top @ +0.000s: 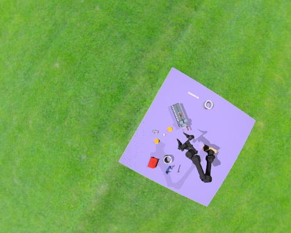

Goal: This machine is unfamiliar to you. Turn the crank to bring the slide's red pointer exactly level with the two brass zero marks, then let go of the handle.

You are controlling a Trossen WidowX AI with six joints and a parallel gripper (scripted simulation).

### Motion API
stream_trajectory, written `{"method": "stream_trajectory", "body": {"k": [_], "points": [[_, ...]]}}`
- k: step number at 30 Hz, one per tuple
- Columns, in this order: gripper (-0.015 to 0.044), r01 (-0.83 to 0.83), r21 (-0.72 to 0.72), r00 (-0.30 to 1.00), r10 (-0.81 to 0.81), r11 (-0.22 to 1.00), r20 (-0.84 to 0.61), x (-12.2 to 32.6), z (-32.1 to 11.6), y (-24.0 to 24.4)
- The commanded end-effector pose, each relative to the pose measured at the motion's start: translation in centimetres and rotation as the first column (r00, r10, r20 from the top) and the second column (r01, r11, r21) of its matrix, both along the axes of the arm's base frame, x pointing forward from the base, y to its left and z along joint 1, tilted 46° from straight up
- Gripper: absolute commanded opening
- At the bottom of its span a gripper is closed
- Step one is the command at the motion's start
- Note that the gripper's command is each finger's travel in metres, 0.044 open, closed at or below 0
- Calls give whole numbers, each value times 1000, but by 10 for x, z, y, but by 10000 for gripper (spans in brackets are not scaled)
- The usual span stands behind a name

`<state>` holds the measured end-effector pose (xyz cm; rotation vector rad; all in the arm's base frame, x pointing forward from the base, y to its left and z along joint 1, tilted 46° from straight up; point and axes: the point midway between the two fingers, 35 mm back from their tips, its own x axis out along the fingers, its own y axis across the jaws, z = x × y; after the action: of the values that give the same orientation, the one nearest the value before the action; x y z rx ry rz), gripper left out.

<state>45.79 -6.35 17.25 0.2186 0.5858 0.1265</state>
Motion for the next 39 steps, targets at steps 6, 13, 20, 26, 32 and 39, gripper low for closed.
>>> {"method": "stream_trajectory", "body": {"k": [6,13,20,26,32,39], "points": [[440,-14,104,990,28,995,-142,15,-53,-19],[440,-1,196,969,49,981,-240,22,-94,-34],[440,26,294,942,75,955,-327,23,-137,-49],[440,61,379,915,100,924,-392,21,-175,-61],[440,105,463,887,127,880,-444,15,-210,-71],[440,111,473,884,130,874,-449,14,-232,-55]]}}
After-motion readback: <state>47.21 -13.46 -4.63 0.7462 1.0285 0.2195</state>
